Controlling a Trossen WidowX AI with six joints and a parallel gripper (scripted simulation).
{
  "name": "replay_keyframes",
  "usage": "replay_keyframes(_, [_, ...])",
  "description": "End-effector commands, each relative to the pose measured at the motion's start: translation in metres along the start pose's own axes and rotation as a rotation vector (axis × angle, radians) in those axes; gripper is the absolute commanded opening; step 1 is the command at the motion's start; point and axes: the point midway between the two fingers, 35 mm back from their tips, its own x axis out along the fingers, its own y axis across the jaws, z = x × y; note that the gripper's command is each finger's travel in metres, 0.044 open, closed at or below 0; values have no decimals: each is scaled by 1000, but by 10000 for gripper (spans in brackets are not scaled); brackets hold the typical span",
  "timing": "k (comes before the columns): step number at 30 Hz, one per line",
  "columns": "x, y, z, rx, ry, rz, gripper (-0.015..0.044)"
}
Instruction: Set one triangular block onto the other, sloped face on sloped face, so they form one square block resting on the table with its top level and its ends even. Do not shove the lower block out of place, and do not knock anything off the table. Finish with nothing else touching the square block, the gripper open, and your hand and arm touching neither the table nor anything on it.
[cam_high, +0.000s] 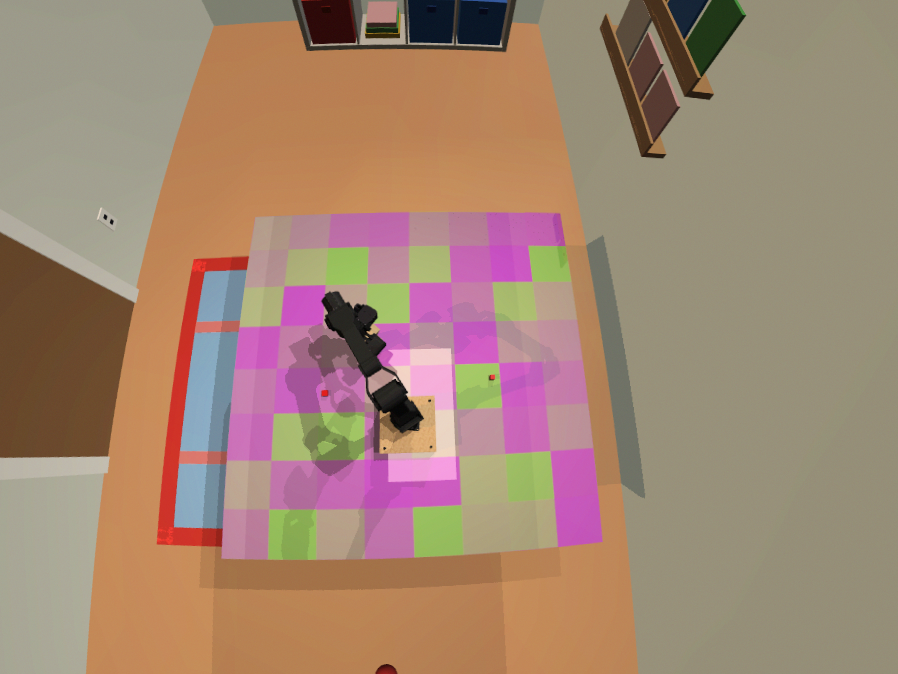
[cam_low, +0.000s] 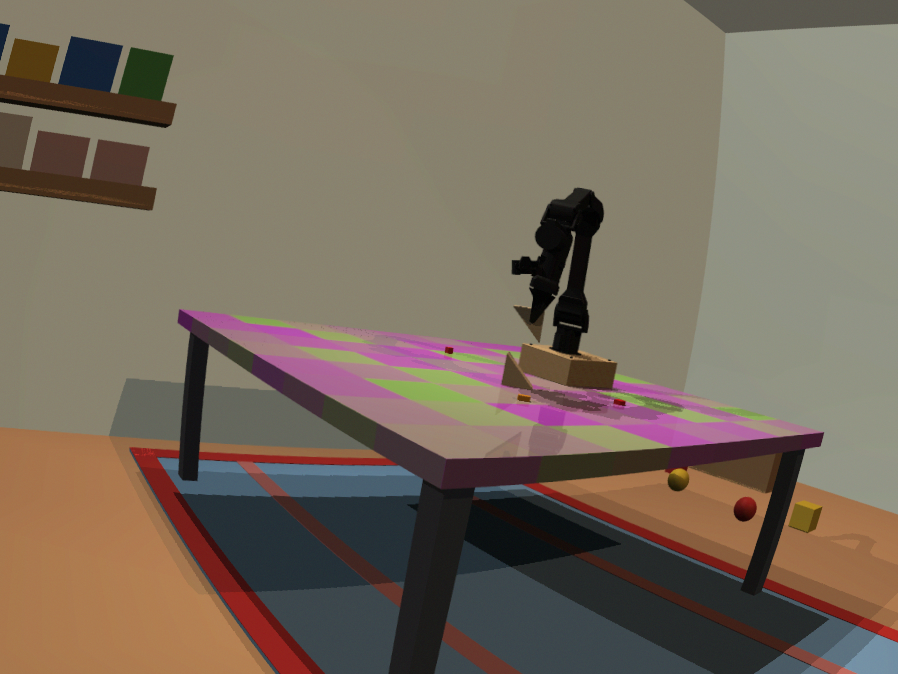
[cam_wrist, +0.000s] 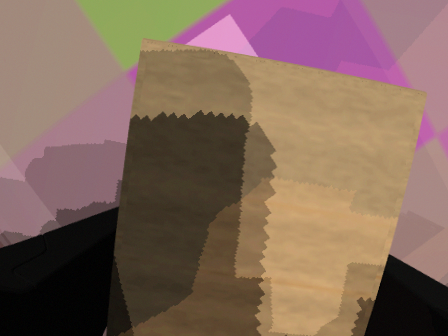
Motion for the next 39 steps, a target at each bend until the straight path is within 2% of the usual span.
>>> replay_keyframes(1, [-13, 4, -18, 12, -10, 14, 0])
replay_keyframes(9, [-28, 4, -51, 27, -11, 15, 0])
replay_keyframes(14, [-28, 4, -53, 28, -11, 15, 0])
replay_keyframes(31, [46, 4, -35, 28, -14, 15, 0])
replay_keyframes(39, [59, 4, -33, 28, -14, 15, 0])
